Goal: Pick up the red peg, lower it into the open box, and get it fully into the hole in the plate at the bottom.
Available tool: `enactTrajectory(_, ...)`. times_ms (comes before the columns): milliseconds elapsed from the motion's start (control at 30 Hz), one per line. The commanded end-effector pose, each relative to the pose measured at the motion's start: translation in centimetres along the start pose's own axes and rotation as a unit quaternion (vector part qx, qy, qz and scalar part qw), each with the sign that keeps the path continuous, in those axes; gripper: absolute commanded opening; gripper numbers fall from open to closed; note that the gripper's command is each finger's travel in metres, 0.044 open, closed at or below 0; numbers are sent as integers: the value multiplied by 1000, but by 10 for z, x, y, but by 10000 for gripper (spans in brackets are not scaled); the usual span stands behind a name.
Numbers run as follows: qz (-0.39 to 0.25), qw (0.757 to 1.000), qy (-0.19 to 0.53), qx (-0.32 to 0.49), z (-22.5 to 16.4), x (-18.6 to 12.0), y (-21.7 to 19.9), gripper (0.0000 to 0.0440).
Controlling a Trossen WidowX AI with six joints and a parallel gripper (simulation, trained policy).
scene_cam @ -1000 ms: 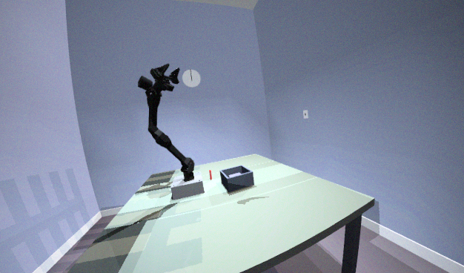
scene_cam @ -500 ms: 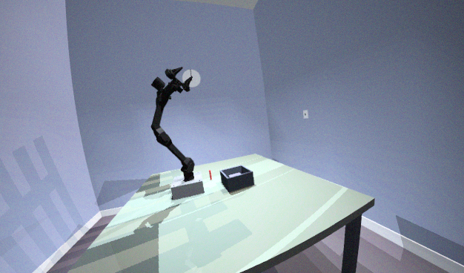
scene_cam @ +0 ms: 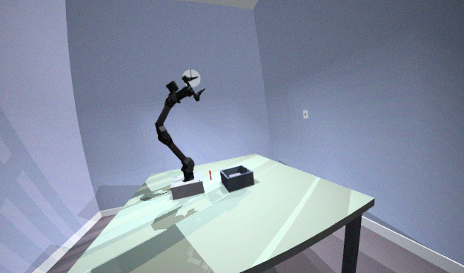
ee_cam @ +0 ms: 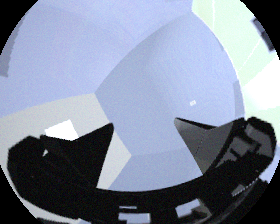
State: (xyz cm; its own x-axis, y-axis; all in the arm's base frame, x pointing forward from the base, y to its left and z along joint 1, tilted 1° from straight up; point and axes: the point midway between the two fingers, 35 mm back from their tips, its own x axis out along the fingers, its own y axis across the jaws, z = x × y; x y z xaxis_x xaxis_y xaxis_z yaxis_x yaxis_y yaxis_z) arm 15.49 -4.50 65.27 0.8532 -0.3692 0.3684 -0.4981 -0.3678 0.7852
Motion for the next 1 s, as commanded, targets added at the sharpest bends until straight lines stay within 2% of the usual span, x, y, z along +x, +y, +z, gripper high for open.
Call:
enactTrajectory(0, -42, 997, 4, -63, -5, 12, -35, 440)
enactTrajectory(233, -116, 981, 14, -157, -6, 22, -91, 440)
enactTrajectory(467, -197, 950, 30, -240, 0, 24, -149, 440)
enactTrajectory(700, -282, 906, 51, -312, 9, 17, -206, 440)
enactTrajectory(967, -380, 840, 82, -380, 24, -2, -268, 440)
